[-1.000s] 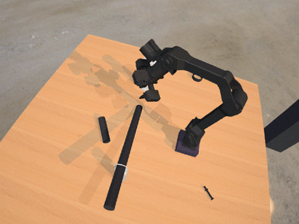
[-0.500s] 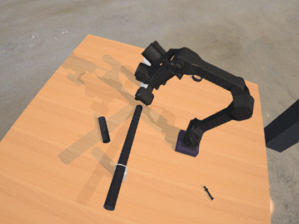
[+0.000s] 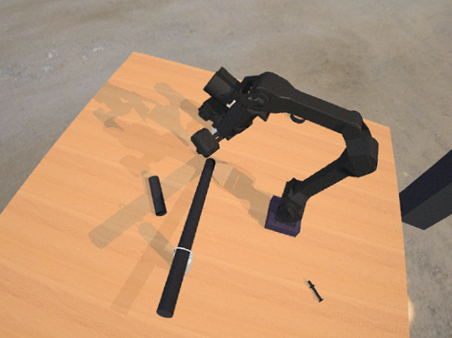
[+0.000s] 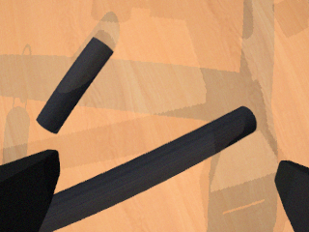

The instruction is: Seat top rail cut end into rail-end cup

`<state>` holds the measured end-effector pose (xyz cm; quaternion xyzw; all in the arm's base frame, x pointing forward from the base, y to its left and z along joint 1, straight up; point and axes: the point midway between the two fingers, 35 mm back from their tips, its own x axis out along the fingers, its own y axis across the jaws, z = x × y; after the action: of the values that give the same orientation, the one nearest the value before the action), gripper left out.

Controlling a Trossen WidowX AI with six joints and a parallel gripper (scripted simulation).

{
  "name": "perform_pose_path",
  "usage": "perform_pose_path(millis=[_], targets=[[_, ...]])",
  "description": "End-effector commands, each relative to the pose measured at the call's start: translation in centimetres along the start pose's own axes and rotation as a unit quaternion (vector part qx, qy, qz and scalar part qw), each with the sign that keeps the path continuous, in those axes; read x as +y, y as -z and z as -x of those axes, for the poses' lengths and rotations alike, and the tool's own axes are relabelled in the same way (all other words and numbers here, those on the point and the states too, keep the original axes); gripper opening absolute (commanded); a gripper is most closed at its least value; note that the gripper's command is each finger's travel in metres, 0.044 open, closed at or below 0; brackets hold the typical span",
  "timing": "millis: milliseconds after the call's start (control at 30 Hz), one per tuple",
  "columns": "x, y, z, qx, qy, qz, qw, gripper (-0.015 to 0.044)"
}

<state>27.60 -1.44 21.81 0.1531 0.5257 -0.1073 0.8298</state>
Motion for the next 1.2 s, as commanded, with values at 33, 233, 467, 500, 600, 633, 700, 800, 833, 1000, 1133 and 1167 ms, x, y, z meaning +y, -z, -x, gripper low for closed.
perform_pose_path(millis=[33,233,467,500,600,633,700,800,833,1000,1133,1167], targets=[[1.3,1.2,-3.1,0.074,0.037,-0.202,0.976,0.0440],[2.7,3.2,-6.5,0.130,0.126,-0.435,0.882,0.0440],[3.0,3.8,-7.3,0.135,0.154,-0.487,0.849,0.0440],[3.0,3.8,-7.3,0.135,0.154,-0.487,0.849,0.0440],[3.0,3.8,-7.3,0.135,0.154,-0.487,0.849,0.0440],[3.0,3.8,-7.3,0.135,0.154,-0.487,0.849,0.0440],[3.0,3.8,-7.3,0.135,0.154,-0.487,0.849,0.0440],[3.0,3.9,-7.5,0.135,0.154,-0.487,0.849,0.0440],[3.0,4.0,-7.9,0.135,0.154,-0.487,0.849,0.0440],[2.6,5.2,-10.5,0.135,0.154,-0.487,0.849,0.0440],[2.5,5.3,-10.8,0.135,0.154,-0.487,0.849,0.0440],[2.5,5.4,-11.1,0.135,0.154,-0.487,0.849,0.0440]])
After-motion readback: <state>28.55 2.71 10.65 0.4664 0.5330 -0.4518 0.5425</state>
